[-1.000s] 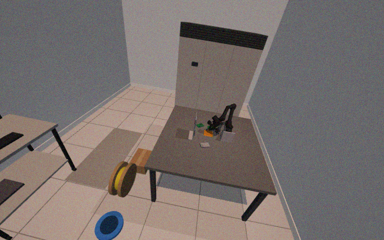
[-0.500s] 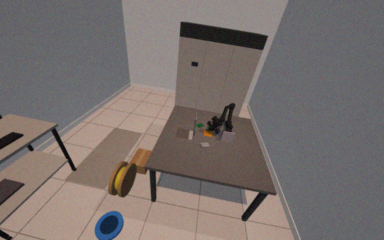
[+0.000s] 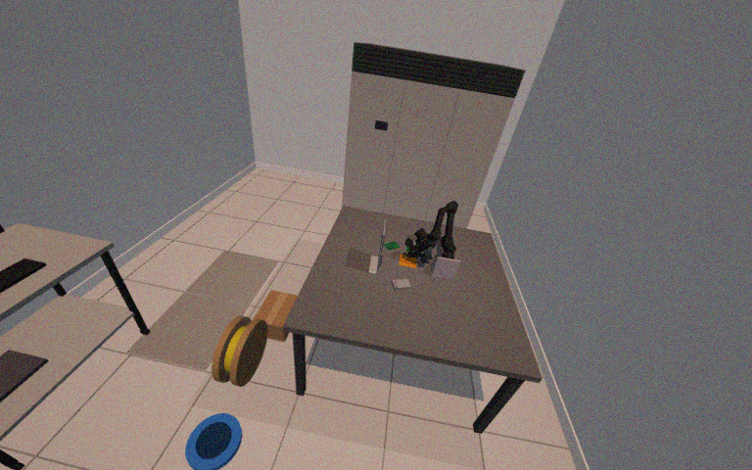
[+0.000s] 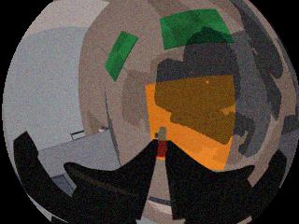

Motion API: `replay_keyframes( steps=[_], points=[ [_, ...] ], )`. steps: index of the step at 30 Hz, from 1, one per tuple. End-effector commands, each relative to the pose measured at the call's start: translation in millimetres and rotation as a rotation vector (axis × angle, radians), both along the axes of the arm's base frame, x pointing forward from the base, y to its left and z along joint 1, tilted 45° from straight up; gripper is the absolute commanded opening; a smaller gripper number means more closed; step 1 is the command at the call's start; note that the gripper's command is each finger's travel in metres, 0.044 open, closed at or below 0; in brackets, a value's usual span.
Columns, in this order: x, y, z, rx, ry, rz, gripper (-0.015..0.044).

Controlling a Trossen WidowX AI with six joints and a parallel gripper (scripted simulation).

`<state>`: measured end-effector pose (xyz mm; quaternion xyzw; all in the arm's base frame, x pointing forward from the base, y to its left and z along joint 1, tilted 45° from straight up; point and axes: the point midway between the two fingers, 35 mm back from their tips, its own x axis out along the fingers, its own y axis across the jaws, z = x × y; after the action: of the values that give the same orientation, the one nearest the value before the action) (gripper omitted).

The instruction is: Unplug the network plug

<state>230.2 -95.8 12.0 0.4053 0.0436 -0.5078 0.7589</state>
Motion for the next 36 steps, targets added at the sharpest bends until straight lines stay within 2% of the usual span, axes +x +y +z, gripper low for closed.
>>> replay_keyframes(
  steps=[1,36],
  points=[
    [-3.3,-2.7,-4.2,-0.002,0.014,0.002,0.0000],
    [-7.7,-19.0,-13.7,-0.014,0.010,0.006,0.0000]
  ],
)
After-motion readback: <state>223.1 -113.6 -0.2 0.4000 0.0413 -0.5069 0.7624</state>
